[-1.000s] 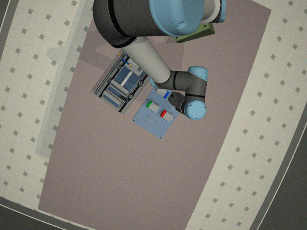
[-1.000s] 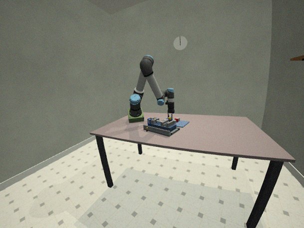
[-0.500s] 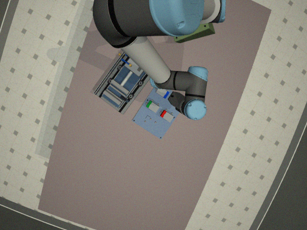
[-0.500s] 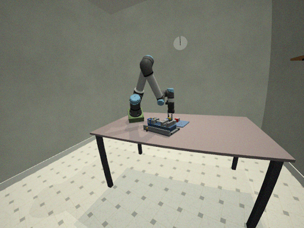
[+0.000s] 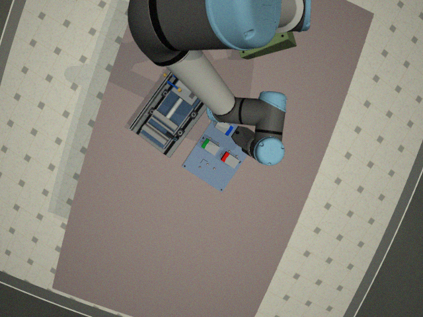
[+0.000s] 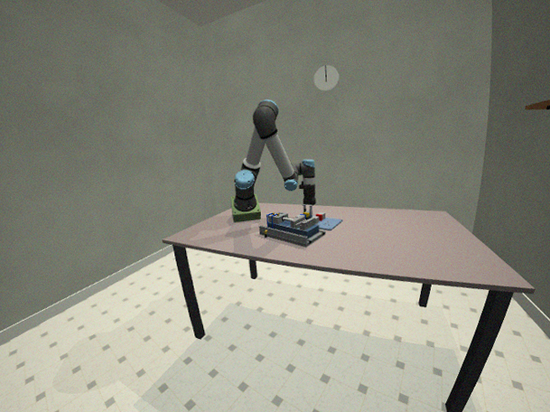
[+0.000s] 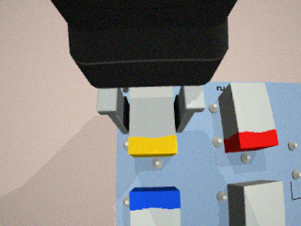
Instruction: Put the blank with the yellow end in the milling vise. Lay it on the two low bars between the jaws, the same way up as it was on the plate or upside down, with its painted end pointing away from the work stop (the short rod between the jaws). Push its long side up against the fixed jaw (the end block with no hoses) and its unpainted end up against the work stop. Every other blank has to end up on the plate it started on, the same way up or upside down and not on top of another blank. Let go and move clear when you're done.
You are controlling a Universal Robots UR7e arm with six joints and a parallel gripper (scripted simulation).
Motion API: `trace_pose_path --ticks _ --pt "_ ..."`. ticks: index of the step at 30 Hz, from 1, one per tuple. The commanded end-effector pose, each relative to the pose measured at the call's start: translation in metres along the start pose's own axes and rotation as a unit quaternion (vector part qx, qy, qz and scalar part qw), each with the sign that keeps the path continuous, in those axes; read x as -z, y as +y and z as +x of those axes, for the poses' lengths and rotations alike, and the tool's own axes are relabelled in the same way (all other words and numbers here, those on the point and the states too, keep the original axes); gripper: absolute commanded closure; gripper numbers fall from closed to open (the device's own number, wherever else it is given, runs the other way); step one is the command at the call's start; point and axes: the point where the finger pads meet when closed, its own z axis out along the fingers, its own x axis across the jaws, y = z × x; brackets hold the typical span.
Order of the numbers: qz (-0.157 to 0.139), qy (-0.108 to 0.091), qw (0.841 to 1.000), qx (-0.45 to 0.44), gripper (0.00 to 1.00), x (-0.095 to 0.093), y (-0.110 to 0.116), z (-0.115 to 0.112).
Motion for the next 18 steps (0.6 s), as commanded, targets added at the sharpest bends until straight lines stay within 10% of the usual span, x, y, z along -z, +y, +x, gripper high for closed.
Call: trace_pose_path --ticks 1,18 --pt "0.0 -0.001 1.0 0.0 1.0 0.0 0.0 0.0" --pt "0.0 -0.001 1.0 0.0 1.0 0.03 0.0 0.0"
